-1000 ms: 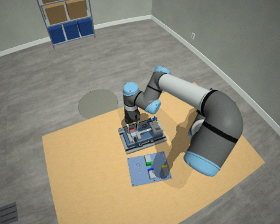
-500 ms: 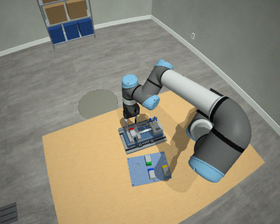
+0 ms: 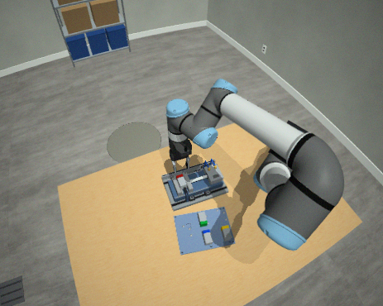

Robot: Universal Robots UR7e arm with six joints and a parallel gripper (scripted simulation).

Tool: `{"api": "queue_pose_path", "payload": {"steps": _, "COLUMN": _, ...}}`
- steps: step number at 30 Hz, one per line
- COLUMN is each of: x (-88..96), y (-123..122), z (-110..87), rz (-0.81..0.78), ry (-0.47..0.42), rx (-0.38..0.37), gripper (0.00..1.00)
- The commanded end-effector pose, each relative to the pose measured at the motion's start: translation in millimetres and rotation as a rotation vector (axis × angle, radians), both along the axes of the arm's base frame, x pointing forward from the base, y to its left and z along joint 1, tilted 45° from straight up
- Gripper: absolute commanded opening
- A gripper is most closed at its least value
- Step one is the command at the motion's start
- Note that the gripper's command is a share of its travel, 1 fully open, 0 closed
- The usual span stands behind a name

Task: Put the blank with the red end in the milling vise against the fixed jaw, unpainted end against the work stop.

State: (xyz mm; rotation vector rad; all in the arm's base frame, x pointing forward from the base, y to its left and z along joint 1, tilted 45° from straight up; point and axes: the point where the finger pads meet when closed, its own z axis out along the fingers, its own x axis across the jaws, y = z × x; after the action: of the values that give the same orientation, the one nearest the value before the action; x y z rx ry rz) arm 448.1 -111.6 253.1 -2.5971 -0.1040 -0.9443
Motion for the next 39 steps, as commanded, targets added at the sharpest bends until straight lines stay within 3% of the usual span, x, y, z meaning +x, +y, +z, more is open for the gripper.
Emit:
{"api": "queue_pose_path", "payload": {"steps": 1, "x": -0.3, "y": -1.3, "z": 0.5, "rz": 0.000, "ry": -0.001, "rx": 0.000, "gripper": 1.00}}
{"api": "queue_pose_path", "payload": {"steps": 39, "x": 5.9, "y": 3.3, "z": -7.1, "rz": 0.000, "ry": -0.001, "rx": 0.000, "gripper": 1.00}}
